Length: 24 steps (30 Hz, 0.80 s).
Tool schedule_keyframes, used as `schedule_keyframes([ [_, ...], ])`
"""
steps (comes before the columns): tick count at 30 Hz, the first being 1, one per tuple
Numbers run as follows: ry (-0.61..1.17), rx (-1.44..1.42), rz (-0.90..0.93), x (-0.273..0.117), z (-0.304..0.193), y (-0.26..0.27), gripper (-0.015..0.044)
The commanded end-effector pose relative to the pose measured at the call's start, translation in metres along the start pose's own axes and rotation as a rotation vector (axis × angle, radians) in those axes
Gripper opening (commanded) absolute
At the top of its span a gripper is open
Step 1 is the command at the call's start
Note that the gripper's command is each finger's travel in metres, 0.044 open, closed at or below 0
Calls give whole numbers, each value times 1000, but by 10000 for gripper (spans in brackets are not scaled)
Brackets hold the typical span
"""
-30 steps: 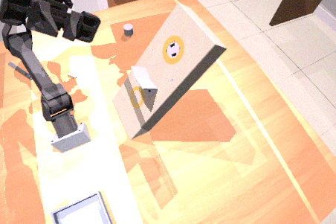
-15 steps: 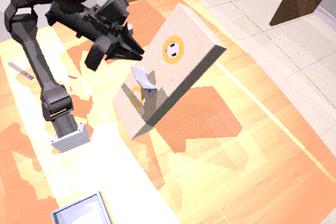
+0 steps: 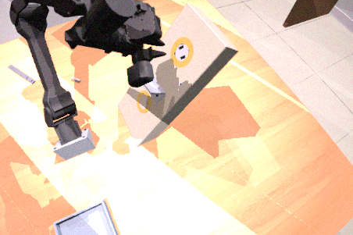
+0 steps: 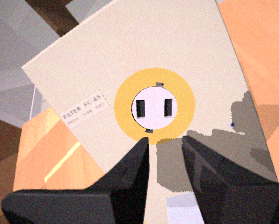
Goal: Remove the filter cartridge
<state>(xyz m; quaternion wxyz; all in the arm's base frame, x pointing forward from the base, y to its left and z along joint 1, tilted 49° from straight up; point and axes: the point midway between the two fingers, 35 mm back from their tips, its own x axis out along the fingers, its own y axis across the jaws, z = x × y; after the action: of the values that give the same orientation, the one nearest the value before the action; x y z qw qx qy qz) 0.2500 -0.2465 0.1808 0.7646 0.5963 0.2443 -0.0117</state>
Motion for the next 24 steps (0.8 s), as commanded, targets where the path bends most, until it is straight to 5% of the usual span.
schedule_keyframes([
  [1,6,21,28,1,1,2,106],
  [24,9,19,21,31,2,1,106],
])
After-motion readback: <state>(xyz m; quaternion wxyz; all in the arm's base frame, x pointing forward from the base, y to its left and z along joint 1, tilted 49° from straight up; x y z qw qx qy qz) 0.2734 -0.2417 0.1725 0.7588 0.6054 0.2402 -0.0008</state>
